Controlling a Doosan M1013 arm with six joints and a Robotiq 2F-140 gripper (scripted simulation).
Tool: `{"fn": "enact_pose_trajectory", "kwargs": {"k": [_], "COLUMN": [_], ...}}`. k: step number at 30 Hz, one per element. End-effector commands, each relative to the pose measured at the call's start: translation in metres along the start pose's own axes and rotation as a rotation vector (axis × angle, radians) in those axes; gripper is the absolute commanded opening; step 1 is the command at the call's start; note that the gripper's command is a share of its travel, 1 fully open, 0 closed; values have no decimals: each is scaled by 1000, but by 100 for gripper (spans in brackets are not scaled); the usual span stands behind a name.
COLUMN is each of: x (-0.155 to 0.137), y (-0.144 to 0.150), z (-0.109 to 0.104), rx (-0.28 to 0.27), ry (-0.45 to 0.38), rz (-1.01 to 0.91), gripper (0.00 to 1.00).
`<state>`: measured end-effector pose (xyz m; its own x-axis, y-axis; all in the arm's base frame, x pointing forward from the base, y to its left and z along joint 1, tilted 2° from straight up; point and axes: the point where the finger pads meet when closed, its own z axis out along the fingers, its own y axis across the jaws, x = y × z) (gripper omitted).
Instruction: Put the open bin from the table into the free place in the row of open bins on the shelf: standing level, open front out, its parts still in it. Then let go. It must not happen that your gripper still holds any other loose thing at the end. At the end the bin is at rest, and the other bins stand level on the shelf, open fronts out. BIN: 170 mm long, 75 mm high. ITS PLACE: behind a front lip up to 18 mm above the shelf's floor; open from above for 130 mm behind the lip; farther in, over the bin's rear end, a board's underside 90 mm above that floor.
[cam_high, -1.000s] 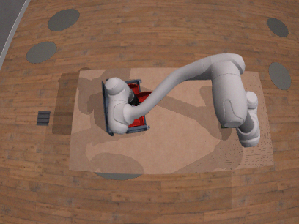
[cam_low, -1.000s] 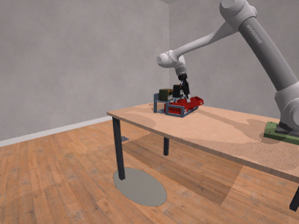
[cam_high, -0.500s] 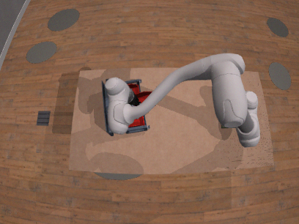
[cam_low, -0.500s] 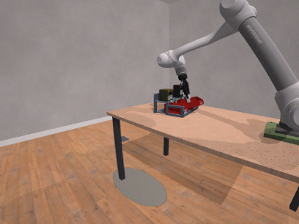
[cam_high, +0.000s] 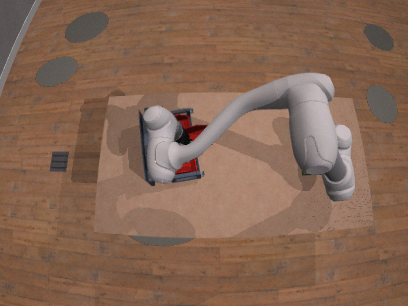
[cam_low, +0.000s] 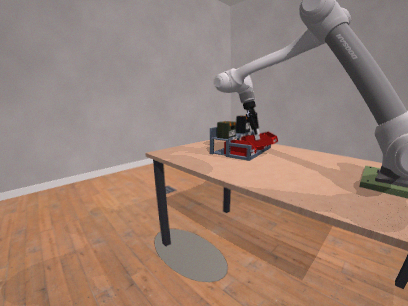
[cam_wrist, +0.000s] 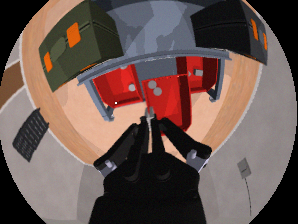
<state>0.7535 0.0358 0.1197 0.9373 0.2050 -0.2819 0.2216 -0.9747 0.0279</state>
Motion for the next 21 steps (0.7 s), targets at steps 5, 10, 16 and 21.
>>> {"fn": "enact_pose_trajectory", "kwargs": {"k": [5,10,16,21], "x": [2,2,2,3], "y": [-4,-4,-4,-4], "z": [-2,-1,0,1], "rx": [5,6,6,6], "ry": [0,0,0,0], "rz": [1,1,1,1], "gripper": [0,0,0,0]}}
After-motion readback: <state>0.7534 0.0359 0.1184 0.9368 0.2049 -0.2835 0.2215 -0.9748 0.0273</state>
